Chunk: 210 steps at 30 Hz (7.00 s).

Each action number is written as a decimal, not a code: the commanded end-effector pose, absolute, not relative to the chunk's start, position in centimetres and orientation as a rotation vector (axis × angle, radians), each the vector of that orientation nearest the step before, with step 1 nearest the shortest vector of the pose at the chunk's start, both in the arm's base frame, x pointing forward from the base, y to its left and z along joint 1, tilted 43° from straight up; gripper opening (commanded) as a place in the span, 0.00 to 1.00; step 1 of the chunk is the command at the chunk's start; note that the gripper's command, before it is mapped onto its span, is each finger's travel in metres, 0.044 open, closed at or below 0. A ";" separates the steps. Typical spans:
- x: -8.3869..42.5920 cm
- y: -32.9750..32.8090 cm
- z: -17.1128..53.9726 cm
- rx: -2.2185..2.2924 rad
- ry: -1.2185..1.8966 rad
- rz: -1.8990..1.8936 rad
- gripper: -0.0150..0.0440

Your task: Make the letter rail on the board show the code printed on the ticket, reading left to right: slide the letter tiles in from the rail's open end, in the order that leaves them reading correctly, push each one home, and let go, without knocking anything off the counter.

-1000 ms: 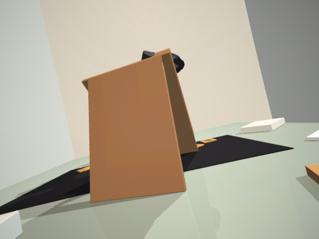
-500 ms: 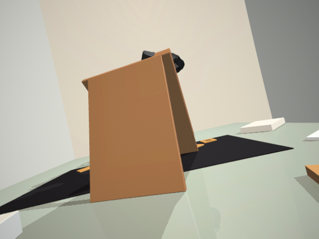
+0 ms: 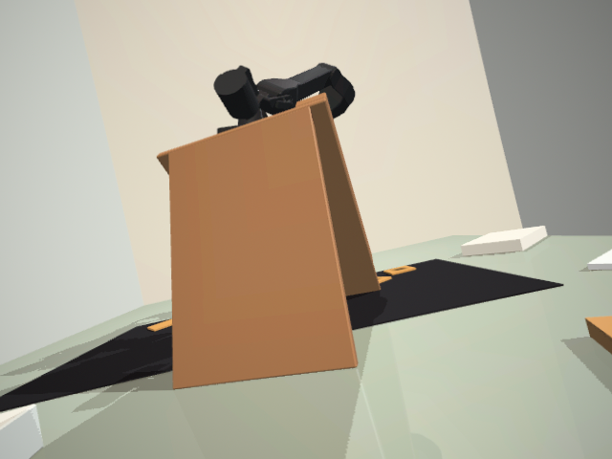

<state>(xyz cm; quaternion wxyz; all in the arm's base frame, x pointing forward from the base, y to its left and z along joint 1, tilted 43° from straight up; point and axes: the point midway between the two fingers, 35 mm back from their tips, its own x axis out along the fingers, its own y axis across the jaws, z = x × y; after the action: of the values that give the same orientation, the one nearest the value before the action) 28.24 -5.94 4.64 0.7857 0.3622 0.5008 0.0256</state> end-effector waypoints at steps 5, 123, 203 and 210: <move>28.7 -7.4 5.0 0.845 1.232 0.214 0.25; 31.7 -5.9 4.6 0.846 1.230 0.215 0.25; 20.0 -6.8 18.1 -0.525 0.488 0.705 0.87; 22.7 -1.8 14.7 -0.669 0.495 0.949 0.83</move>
<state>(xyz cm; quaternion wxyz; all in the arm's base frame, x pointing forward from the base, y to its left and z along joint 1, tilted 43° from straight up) 21.91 -3.93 16.22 0.8350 -0.2927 0.2315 0.4043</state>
